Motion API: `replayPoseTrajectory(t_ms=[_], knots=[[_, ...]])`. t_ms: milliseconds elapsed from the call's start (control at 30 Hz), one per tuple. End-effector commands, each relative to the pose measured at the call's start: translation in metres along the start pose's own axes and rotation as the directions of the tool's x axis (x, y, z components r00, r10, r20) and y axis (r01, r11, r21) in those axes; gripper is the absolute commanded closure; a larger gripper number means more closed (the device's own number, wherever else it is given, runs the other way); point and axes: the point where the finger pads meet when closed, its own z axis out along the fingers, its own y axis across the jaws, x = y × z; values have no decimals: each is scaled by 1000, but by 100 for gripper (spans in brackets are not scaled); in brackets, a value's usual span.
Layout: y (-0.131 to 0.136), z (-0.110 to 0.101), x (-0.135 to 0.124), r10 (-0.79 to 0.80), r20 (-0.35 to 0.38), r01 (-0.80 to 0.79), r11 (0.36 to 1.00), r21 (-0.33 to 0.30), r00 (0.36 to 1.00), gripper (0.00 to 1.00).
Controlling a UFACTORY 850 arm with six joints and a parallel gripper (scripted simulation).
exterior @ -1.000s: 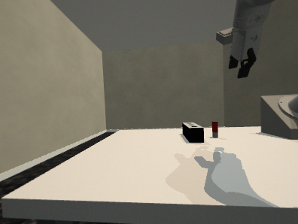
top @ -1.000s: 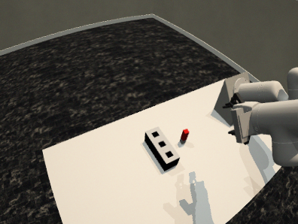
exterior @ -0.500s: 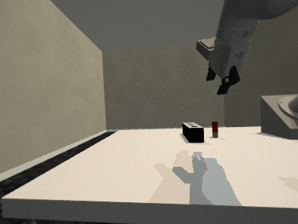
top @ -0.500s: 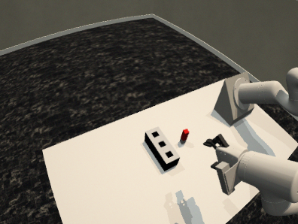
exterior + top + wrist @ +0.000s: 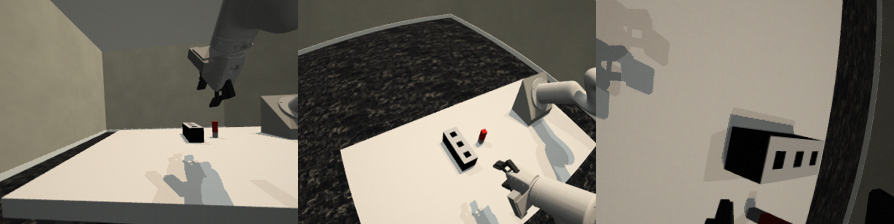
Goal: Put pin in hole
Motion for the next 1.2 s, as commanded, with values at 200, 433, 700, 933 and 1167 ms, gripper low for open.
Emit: replayPoseTrajectory(t_ms=[200, 433, 700, 933, 1167], knots=[[52, -47, -10, 0, -2, 0, 1000, 0, 1000, 0], [80, -73, -15, 0, -2, 0, 1000, 0, 1000, 0], [80, -73, -15, 0, -2, 0, 1000, 0, 1000, 0], [144, 12, -78, 0, 0, 0, 1000, 0, 1000, 0], [171, 48, -103, 0, 0, 0, 1000, 0, 1000, 0]])
